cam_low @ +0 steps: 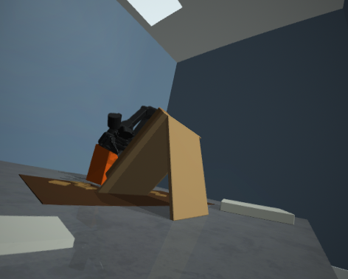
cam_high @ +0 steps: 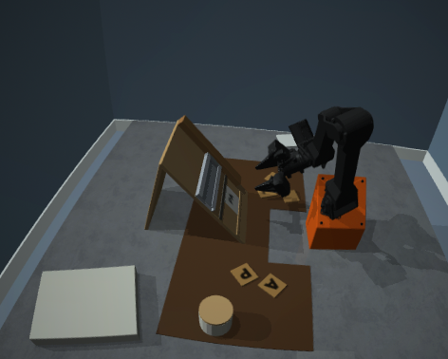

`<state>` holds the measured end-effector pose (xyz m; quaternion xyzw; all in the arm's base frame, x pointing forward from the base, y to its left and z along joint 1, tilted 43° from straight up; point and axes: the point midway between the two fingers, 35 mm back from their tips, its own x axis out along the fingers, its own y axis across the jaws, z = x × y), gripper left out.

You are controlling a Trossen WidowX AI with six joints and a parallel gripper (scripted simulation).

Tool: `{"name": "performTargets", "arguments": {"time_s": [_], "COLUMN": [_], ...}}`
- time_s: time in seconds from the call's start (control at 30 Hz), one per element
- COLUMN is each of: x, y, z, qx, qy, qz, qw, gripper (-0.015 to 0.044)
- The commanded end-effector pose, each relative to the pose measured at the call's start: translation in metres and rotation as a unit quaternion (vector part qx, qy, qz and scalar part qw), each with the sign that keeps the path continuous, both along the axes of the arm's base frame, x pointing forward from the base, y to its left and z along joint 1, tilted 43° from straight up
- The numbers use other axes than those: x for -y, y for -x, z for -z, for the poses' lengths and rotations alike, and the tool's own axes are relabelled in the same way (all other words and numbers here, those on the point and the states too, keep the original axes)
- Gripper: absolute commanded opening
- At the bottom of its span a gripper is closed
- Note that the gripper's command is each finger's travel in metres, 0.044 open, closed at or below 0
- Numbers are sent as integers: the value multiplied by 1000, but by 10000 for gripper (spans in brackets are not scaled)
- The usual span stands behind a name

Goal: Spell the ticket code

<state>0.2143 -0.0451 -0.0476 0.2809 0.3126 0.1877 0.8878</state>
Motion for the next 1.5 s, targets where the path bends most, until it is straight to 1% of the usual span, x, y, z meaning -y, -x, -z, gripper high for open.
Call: {"name": "performTargets", "arguments": {"time_s": [0.0, 0.17, 0.23, 0.33, 0.43, 0.63, 0.93, 1.3, 1.47], "x": [-3, -3, 1, 17, 34, 58, 67, 70, 70], "y": [2, 2, -2, -17, -32, -56, -66, -71, -71], "z": [1, 1, 1, -3, -13, -53, -91, -150, -151], "qx": [-4, -4, 5, 47, 94, 197, 271, 370, 372], "qy": [-10, -10, 8, 81, 154, 275, 337, 397, 397], "qz": [0, 0, -14, -79, -150, -286, -367, -452, -453], "qw": [1000, 1000, 1000, 992, 972, 897, 824, 708, 706], "gripper": [440, 440, 440, 440, 440, 440, 440, 440, 440]}}
